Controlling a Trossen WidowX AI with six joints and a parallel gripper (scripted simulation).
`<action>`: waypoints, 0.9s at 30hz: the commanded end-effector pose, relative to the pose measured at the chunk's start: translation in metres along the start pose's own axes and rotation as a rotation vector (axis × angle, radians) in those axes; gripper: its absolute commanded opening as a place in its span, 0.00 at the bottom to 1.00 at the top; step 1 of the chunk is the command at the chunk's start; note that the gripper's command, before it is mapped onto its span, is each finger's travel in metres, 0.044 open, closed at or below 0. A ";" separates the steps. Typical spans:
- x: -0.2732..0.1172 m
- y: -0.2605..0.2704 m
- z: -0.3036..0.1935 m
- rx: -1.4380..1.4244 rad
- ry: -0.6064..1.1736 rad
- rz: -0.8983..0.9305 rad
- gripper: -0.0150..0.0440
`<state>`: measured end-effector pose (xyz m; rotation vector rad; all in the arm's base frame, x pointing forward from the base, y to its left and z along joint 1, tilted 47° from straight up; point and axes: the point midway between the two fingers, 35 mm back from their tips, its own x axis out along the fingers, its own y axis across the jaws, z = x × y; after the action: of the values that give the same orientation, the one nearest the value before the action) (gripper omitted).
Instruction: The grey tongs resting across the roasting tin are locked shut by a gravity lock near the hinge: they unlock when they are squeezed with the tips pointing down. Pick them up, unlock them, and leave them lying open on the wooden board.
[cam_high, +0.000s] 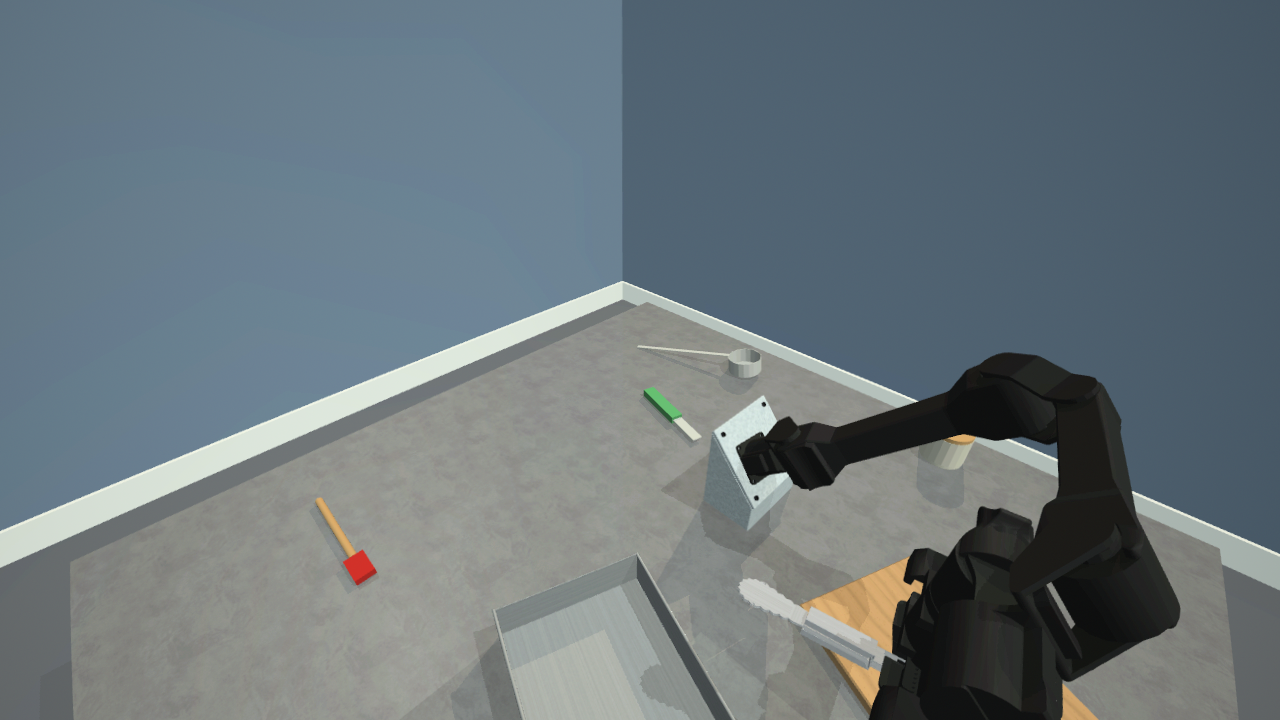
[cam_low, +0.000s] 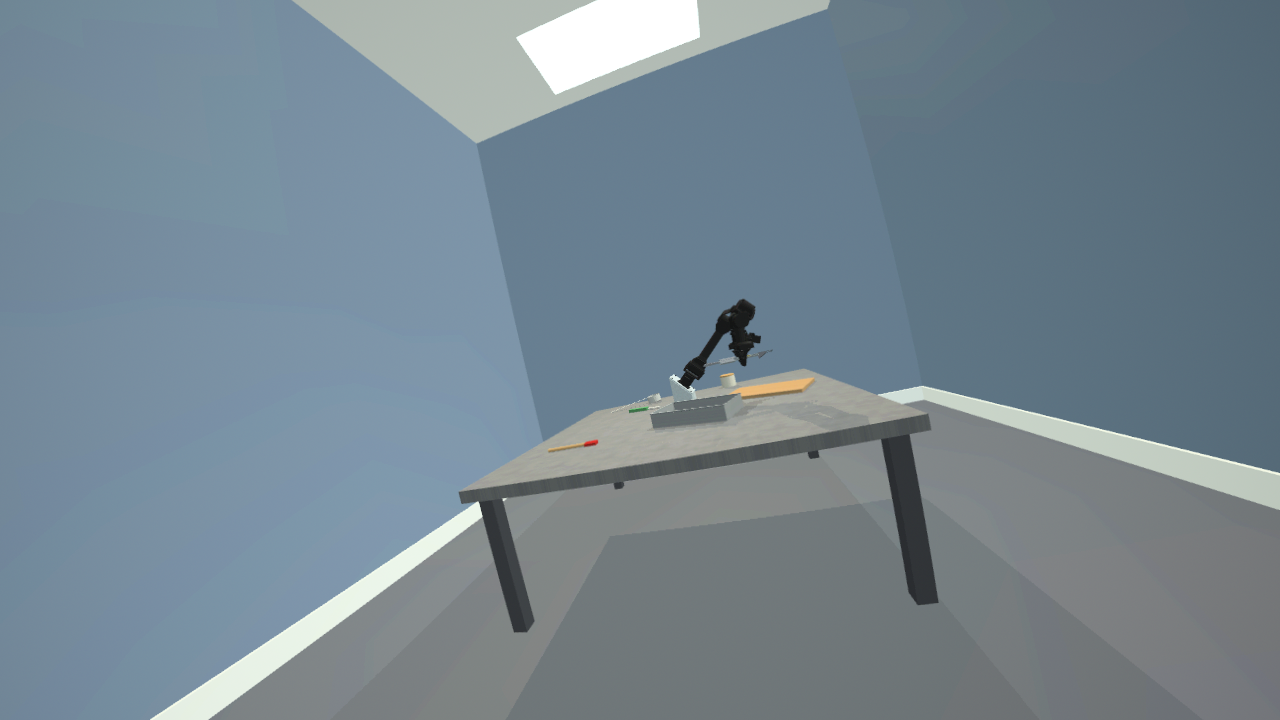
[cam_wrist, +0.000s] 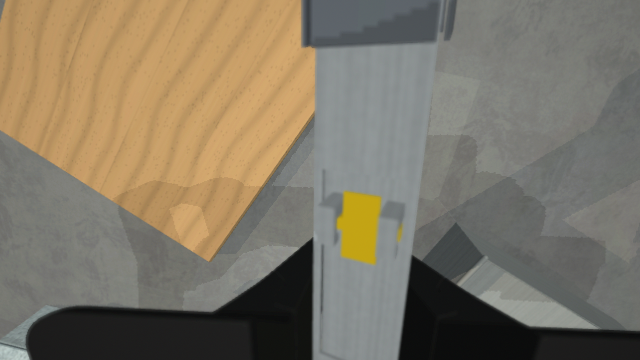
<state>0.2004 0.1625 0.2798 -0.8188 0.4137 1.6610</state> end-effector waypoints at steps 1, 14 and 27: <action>0.001 0.009 0.014 0.052 0.015 -0.001 0.00; 0.003 0.046 0.055 0.242 0.030 -0.009 0.00; -0.004 0.087 0.089 0.443 -0.002 -0.023 0.00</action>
<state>0.1019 0.1959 0.3245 -0.5301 0.7165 1.4932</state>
